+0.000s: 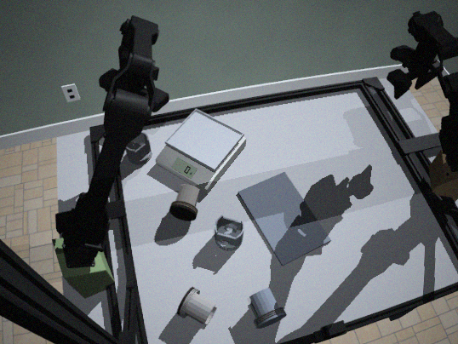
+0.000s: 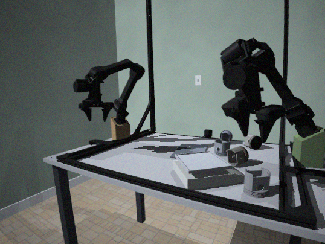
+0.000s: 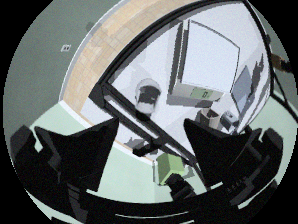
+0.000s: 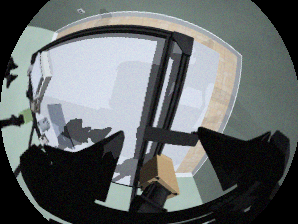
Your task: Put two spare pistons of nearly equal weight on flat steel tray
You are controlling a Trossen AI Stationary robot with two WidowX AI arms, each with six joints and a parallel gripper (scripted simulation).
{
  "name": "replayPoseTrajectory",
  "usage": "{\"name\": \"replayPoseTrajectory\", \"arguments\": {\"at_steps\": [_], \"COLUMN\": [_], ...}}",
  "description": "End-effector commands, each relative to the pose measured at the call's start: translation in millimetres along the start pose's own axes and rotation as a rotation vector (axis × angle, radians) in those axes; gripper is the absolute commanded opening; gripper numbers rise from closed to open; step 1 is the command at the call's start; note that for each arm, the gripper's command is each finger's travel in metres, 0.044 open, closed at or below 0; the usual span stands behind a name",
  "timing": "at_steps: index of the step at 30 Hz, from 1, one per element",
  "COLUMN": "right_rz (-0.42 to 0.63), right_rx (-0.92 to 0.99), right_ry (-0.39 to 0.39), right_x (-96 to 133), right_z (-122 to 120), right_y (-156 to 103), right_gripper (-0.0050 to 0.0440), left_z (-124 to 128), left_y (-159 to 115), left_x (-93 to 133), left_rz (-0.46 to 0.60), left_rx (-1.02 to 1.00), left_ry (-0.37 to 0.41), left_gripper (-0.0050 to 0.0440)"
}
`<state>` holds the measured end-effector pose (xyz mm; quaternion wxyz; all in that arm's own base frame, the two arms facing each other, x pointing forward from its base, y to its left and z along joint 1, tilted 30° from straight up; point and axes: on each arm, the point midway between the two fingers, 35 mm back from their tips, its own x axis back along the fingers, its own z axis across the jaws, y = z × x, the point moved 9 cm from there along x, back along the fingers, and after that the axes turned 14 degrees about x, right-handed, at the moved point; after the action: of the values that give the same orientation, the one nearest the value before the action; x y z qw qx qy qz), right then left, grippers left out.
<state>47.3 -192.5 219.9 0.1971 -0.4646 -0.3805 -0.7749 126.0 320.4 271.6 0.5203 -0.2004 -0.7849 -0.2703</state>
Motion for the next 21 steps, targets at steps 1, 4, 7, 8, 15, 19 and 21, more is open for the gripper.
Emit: {"name": "replayPoseTrajectory", "arguments": {"at_steps": [1,4,7,8,15,19,21], "right_rz": [-0.002,-0.002,-0.002,-0.002,-0.002,-0.002,-0.002], "right_rx": [0.003,0.003,0.003,0.003,0.003,0.003,0.003], "right_ry": [0.004,0.004,0.004,0.004,0.004,0.004,0.004], "right_x": [0.0,0.0,0.0,0.0,0.0,0.0,0.0], "right_z": [0.2,0.2,0.2,0.2,0.2,0.2,0.2], "right_y": [0.1,0.1,0.1,0.1,0.1,0.1,0.1], "right_gripper": [0.044,0.044,0.044,0.044,0.044,0.044,0.044], "left_z": [-0.9,-2.8,-4.8,-5.1,-5.6,-5.9,-6.0], "left_y": [4.1,6.8,9.3,9.7,11.2,11.9,12.4], "left_x": [-1.2,-1.4,-1.7,-1.9,-11.8,-16.7,-20.0], "left_rz": [0.035,0.067,0.098,0.102,0.102,0.102,0.102], "left_rx": [-0.069,-0.14,-0.212,-0.219,-0.219,-0.219,-0.219], "left_ry": [0.017,0.035,0.052,0.054,0.054,0.054,0.054], "left_gripper": [0.0378,0.0378,0.0378,0.0378,0.0378,0.0378,0.0378]}}
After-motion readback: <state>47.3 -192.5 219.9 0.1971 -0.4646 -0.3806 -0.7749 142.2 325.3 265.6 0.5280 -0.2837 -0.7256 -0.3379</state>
